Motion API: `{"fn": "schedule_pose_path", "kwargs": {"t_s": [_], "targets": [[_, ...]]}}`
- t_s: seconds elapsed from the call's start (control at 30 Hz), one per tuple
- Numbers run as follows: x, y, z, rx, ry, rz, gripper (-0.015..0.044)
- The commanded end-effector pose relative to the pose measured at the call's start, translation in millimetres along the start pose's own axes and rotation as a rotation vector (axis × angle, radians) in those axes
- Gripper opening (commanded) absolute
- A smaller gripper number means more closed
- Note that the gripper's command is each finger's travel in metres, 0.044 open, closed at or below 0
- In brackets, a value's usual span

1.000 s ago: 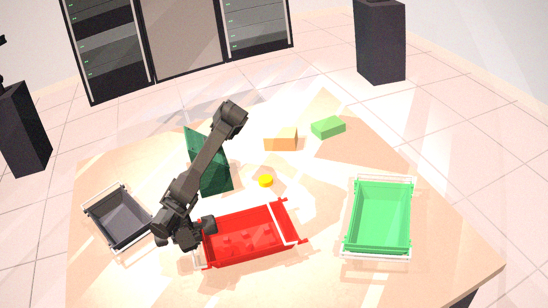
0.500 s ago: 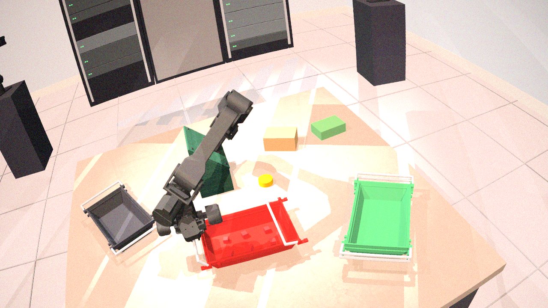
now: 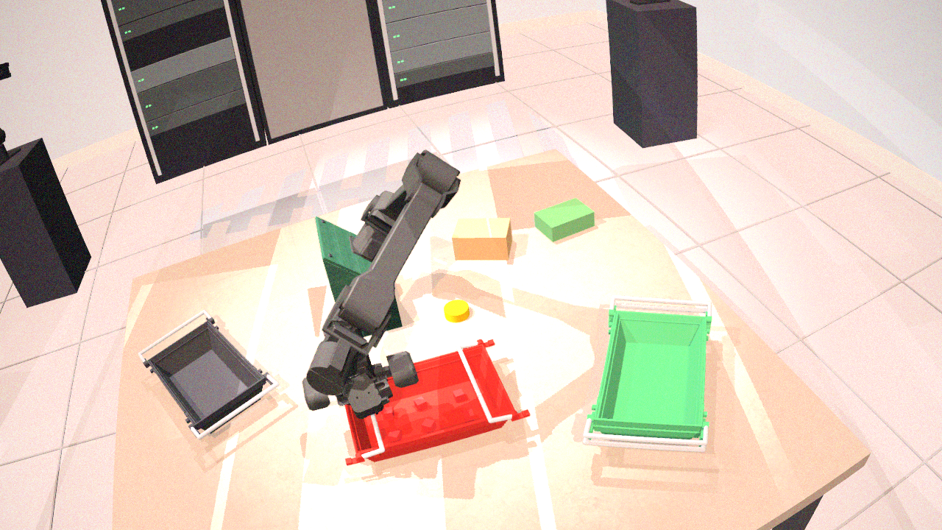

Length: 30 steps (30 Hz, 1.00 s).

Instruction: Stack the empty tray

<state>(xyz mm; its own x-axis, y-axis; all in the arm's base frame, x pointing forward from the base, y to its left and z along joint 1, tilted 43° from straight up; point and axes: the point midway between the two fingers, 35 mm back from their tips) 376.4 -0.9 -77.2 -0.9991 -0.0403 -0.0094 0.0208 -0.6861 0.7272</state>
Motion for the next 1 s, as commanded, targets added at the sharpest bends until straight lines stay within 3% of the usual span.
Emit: {"fn": "schedule_pose_path", "kwargs": {"t_s": [0.0,0.23,0.97], "targets": [[1,10,-2,0.008,-0.010,-0.004,0.0082],[-1,45,-7,0.009,-0.010,-0.004,0.0082],[2,36,-7,0.002,-0.020,0.000,0.0082]]}}
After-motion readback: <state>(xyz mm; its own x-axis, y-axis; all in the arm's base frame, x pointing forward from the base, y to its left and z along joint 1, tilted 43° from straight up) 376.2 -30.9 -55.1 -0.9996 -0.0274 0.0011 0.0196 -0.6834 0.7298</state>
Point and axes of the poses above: the point midway between the two fingers, 35 mm back from their tips, its own y axis back along the fingers, its own z axis across the jaws, x = y × z, and after that the axes turned 1 degree about -y, right-handed
